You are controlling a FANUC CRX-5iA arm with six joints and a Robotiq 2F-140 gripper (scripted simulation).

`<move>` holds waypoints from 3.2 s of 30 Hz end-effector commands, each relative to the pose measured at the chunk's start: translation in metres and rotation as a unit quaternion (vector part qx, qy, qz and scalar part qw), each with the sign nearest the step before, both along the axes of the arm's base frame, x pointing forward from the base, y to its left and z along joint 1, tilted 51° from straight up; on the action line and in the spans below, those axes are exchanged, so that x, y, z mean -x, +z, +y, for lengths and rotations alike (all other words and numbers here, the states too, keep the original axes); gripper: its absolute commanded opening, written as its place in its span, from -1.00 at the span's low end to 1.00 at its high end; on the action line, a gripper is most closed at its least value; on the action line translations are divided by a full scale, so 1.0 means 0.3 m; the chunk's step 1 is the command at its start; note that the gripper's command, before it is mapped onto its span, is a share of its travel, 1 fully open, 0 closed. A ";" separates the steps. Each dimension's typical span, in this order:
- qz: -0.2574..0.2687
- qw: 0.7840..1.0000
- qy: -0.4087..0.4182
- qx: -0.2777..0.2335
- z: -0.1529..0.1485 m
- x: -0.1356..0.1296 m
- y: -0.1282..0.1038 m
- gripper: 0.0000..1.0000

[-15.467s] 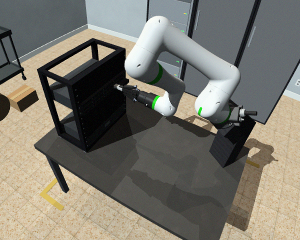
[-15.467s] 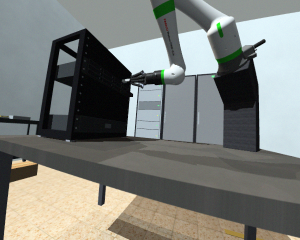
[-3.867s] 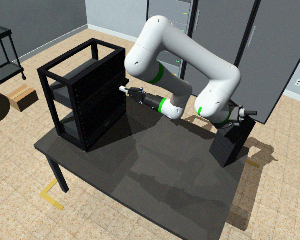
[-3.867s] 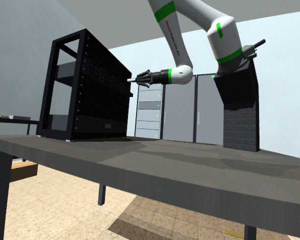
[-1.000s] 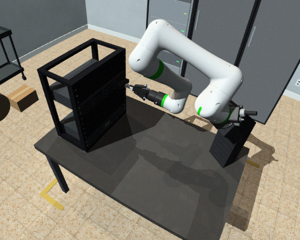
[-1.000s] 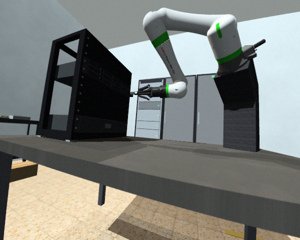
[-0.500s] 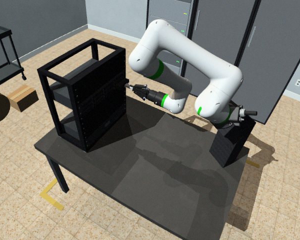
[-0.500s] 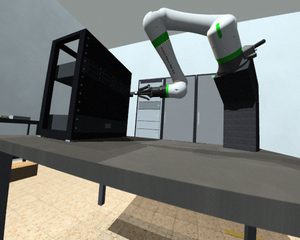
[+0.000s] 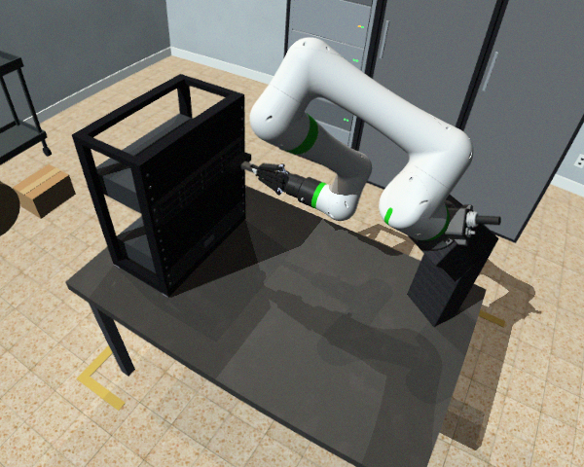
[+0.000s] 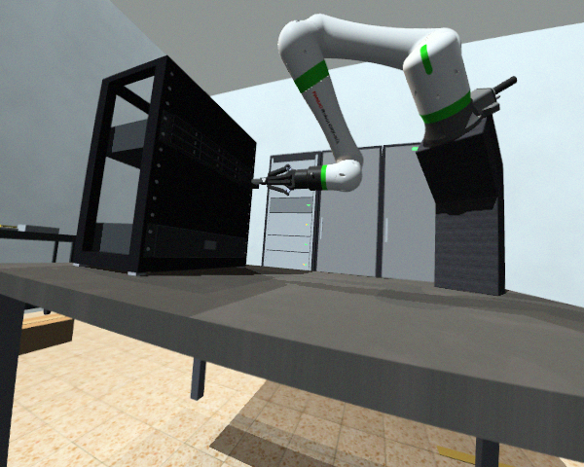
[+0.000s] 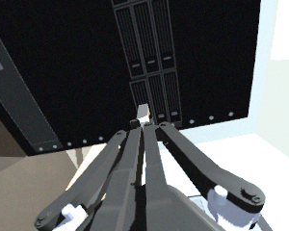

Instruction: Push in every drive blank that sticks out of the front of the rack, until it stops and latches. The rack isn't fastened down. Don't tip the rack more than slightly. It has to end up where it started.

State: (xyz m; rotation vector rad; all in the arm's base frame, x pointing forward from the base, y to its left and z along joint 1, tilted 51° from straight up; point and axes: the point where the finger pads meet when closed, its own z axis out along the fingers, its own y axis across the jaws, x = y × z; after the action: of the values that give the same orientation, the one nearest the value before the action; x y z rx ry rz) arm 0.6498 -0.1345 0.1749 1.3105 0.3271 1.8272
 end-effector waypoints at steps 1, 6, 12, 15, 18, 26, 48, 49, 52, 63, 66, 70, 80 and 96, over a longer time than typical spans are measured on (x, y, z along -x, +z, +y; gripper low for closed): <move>0.000 1.000 0.000 0.000 -0.005 -0.007 0.005 -0.80; 0.000 1.000 0.000 0.000 -0.005 -0.007 0.005 -0.80; 0.000 1.000 0.000 0.000 -0.006 -0.011 0.007 -0.80; 0.000 1.000 0.000 0.000 -0.009 -0.024 0.013 -0.80; 0.000 1.000 0.000 0.000 -0.013 -0.035 0.019 -0.80; 0.000 1.000 0.000 0.000 -0.013 -0.037 0.019 -0.80; 0.000 1.000 0.000 0.000 -0.021 -0.066 0.033 -0.80; 0.000 1.000 0.000 0.000 -0.022 -0.066 0.033 -0.80; 0.000 1.000 0.000 0.000 -0.023 -0.071 0.036 -0.80; 0.000 1.000 0.000 0.000 -0.024 -0.074 0.037 -0.80; 0.000 1.000 0.000 0.000 -0.024 -0.075 0.038 -0.80; 0.000 1.000 0.000 0.000 -0.026 -0.081 0.041 -0.80; 0.000 1.000 0.000 0.000 -0.027 -0.083 0.041 -0.80; 0.000 1.000 0.000 0.000 -0.029 -0.092 0.046 -0.80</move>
State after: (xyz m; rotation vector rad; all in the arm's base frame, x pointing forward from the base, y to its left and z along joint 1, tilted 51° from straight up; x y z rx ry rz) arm 0.6774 -0.1425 0.1881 1.3107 0.3273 1.8274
